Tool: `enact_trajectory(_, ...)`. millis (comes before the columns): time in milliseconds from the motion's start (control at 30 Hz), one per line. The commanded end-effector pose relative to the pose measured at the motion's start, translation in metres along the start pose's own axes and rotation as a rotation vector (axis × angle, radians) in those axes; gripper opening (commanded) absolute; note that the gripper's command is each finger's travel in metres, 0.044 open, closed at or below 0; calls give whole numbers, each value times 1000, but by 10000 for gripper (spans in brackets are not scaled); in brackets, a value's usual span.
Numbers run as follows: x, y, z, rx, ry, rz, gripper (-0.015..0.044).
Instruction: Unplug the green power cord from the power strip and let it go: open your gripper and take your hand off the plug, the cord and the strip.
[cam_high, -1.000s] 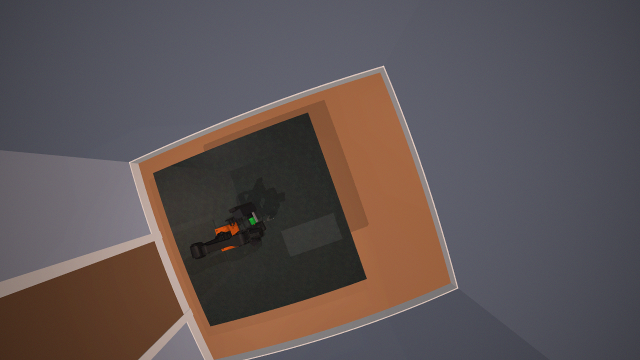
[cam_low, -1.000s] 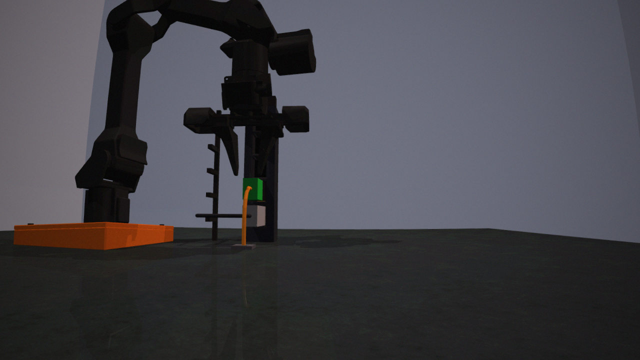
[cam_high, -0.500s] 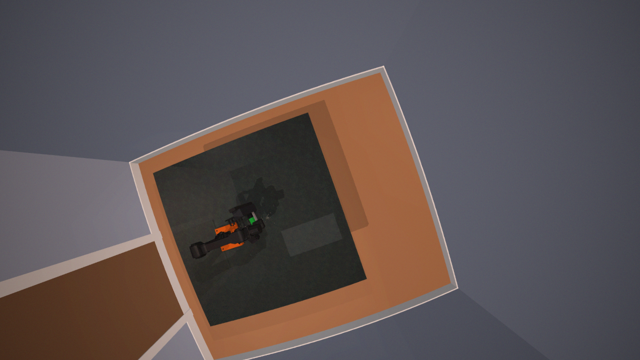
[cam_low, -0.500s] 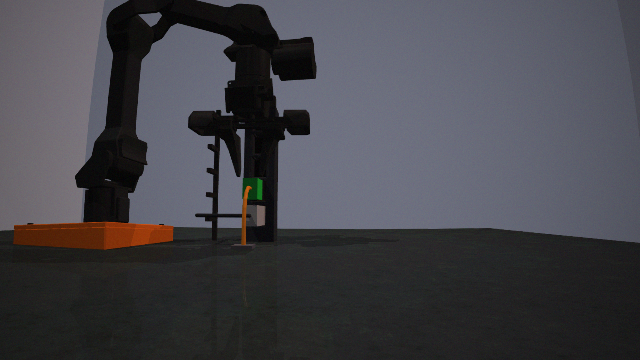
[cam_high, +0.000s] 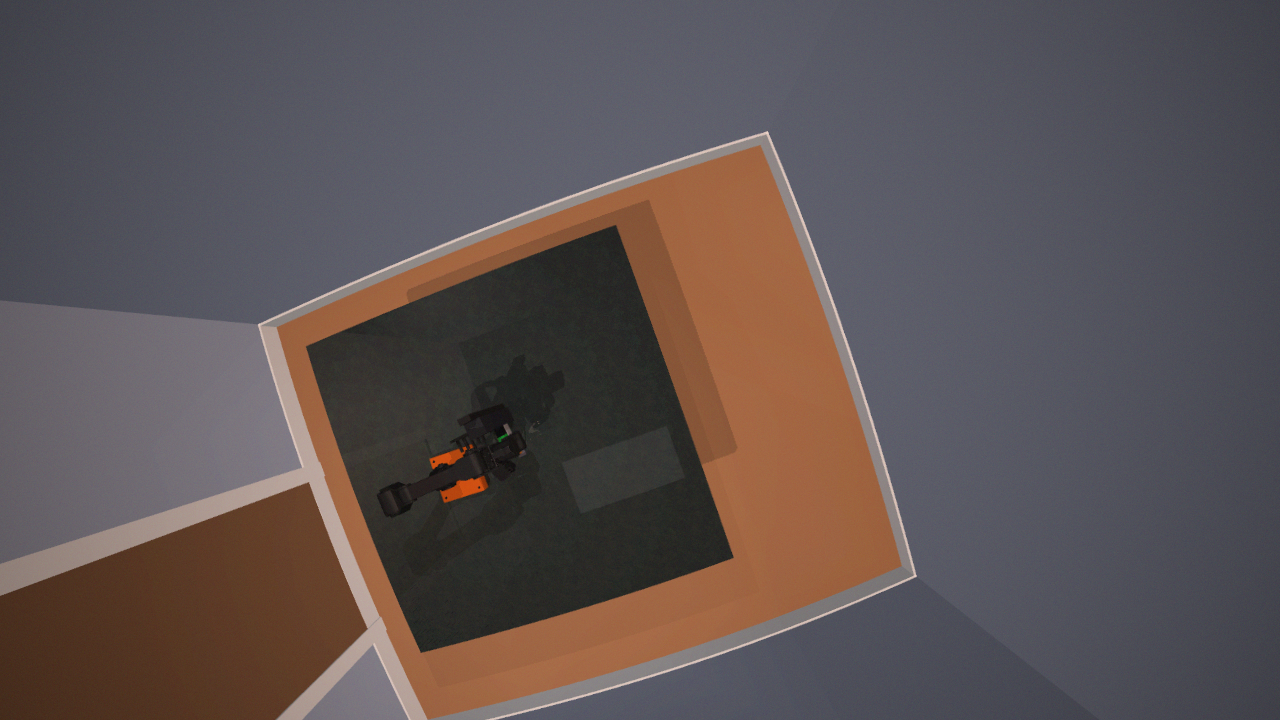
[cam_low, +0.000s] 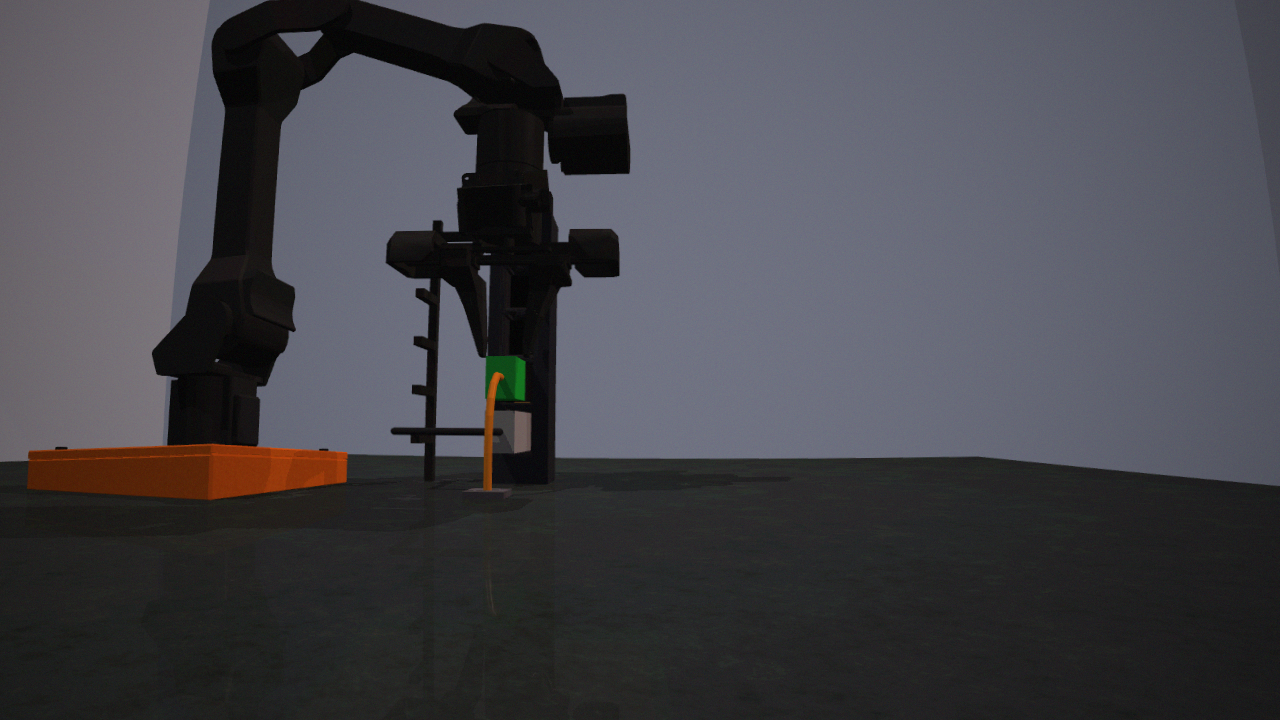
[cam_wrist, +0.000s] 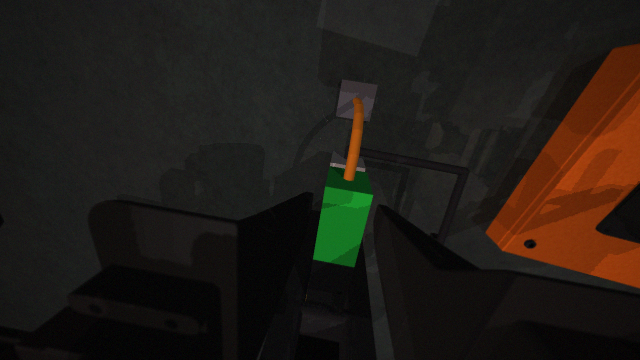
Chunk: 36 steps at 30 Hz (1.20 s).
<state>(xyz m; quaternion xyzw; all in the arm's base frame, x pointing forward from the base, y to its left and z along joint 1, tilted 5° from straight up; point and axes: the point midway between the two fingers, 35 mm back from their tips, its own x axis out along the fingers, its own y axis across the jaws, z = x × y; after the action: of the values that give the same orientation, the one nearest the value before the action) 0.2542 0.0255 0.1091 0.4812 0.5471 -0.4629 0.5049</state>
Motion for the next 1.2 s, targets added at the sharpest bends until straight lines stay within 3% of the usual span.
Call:
enact_trajectory(0, 0, -1, -3, 6, 3, -2, 160)
enact_trajectory(433, 12, -1, -3, 6, 3, -2, 160)
enact_trajectory(567, 10, -1, -3, 1, 0, -1, 55)
enact_trajectory(833, 10, -1, -3, 1, 0, -1, 2)
enact_trajectory(1167, 10, 1, 9, 1, -1, -1, 0)
